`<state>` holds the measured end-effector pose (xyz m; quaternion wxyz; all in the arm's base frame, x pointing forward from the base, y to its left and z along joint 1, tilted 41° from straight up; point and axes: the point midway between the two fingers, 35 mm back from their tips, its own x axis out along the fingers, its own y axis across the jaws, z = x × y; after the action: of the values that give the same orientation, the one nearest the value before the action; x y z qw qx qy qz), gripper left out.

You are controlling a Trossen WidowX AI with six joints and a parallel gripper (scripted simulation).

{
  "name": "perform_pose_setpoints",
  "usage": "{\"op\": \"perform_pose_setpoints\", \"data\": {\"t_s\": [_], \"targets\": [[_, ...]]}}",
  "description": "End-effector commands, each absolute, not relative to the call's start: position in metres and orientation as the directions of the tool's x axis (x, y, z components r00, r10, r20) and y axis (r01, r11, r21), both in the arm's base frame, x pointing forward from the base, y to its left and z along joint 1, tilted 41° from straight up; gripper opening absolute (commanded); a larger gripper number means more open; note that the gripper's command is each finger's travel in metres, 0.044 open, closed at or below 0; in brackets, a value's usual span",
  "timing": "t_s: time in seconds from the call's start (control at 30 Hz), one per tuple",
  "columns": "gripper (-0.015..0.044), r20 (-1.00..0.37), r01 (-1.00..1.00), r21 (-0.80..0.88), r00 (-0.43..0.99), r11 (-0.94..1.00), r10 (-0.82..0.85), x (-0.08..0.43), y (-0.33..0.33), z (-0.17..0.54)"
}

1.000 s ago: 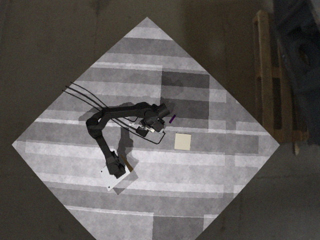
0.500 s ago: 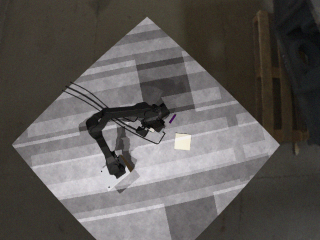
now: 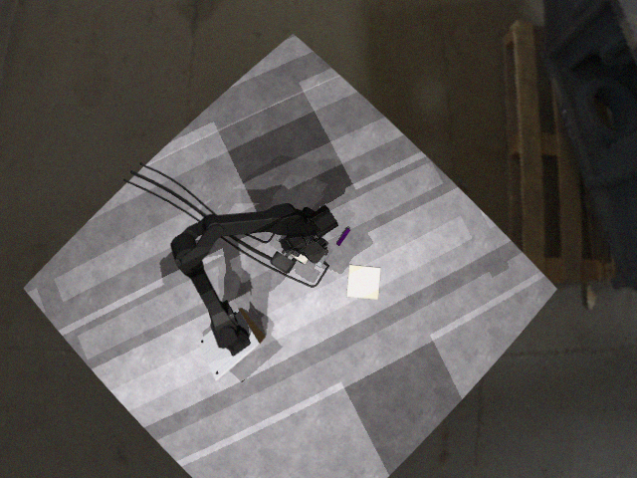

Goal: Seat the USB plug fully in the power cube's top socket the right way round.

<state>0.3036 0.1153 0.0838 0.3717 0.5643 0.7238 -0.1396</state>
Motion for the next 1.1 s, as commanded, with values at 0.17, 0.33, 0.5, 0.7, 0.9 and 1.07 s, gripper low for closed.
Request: {"op": "perform_pose_setpoints", "data": {"t_s": [0.17,0.33,0.5,0.7,0.9,1.07], "targets": [[0.0000,-0.694,0.920,0.215,-0.092,0.327,0.715,0.3025,0.1178,0.0825],[0.0000,-0.694,0.920,0.215,-0.092,0.327,0.715,0.3025,0.1178,0.0825],[0.0000,-0.694,0.920,0.215,-0.092,0.327,0.715,0.3025,0.1178,0.0825],[0.0095,-0.696,0.921,0.217,-0.086,0.323,0.713,0.3037,0.1154,0.0837],[0.0095,-0.696,0.921,0.217,-0.086,0.323,0.713,0.3037,0.1154,0.0837],[0.0095,-0.696,0.921,0.217,-0.086,0.323,0.713,0.3037,0.1154,0.0837]]}}
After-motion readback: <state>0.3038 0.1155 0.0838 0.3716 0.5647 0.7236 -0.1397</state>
